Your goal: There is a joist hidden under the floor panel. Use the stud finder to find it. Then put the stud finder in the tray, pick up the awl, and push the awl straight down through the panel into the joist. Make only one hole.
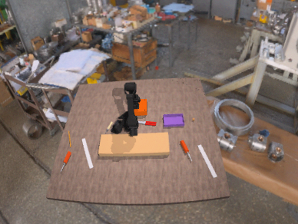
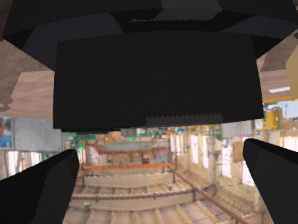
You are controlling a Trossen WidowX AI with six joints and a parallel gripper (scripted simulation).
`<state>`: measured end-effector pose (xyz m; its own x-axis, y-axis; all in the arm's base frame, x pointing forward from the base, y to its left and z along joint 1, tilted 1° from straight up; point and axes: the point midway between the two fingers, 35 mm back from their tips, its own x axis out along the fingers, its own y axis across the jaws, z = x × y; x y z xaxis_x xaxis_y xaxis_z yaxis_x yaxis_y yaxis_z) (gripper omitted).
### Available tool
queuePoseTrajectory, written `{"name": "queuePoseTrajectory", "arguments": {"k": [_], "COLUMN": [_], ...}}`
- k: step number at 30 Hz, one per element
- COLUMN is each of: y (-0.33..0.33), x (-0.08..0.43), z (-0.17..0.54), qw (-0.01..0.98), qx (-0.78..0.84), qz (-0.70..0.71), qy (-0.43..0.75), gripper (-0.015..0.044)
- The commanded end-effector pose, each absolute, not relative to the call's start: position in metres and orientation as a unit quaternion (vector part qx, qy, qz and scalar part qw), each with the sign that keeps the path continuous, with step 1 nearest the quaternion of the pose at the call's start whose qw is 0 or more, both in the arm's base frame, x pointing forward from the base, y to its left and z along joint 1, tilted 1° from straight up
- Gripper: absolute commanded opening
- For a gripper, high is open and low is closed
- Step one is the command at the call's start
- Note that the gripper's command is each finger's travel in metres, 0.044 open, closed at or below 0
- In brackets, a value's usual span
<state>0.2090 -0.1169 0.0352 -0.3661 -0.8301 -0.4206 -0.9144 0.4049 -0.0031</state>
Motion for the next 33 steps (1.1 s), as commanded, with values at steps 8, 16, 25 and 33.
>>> {"name": "queuePoseTrajectory", "arguments": {"k": [8,16,25,33], "y": [-0.116,-0.12,-0.126,-0.137], "x": [0.21,0.195,0.183,0.199], "z": [0.099,0.092,0.049,0.06], "qw": [0.182,0.275,0.685,0.785], "qx": [-0.533,-0.464,-0.015,0.126], "qz": [0.116,0.081,-0.111,-0.162], "qy": [0.818,0.839,0.72,0.585], "gripper": [0.044,0.044,0.044,0.044]}}
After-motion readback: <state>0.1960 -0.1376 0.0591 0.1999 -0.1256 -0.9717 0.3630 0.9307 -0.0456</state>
